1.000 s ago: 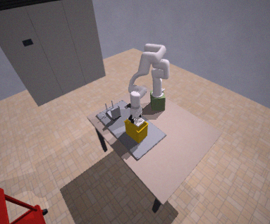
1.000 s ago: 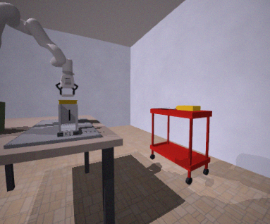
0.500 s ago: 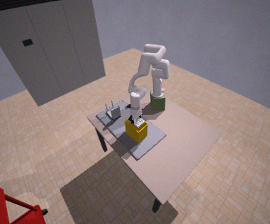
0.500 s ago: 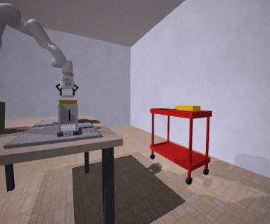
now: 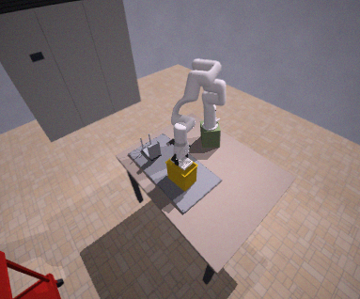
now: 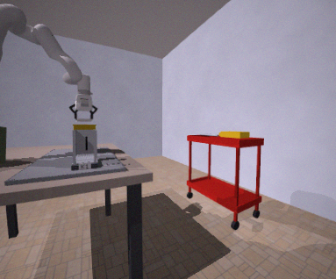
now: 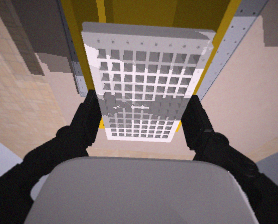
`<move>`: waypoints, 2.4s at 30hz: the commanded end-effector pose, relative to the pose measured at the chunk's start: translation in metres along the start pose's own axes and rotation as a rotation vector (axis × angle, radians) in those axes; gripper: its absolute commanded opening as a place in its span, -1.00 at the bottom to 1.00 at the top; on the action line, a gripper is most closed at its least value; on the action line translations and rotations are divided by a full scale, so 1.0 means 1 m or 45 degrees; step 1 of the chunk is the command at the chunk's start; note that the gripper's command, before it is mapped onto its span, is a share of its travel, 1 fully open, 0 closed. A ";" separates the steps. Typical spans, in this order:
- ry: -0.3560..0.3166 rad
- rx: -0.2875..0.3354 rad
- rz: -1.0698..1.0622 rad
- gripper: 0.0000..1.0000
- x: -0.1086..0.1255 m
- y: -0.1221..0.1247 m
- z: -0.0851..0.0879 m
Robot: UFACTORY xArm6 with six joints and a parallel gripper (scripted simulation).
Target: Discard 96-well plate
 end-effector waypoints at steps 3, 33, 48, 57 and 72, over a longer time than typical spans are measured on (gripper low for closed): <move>-0.001 -0.005 0.000 -1.00 0.000 -0.001 0.001; -0.001 -0.005 0.000 -1.00 0.000 -0.001 -0.004; -0.001 -0.005 0.000 -1.00 0.000 -0.001 -0.006; -0.001 -0.005 0.000 -1.00 0.000 -0.001 -0.007; -0.001 -0.005 0.000 1.00 0.000 -0.001 -0.009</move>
Point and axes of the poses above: the point where the finger pads meet when closed, its own z axis back along the fingers, its own y axis across the jaws, x = y × z, the point moved 2 cm from there along z, back along the fingers, and after that the axes turned 9 degrees about z, right-handed, at the moved point
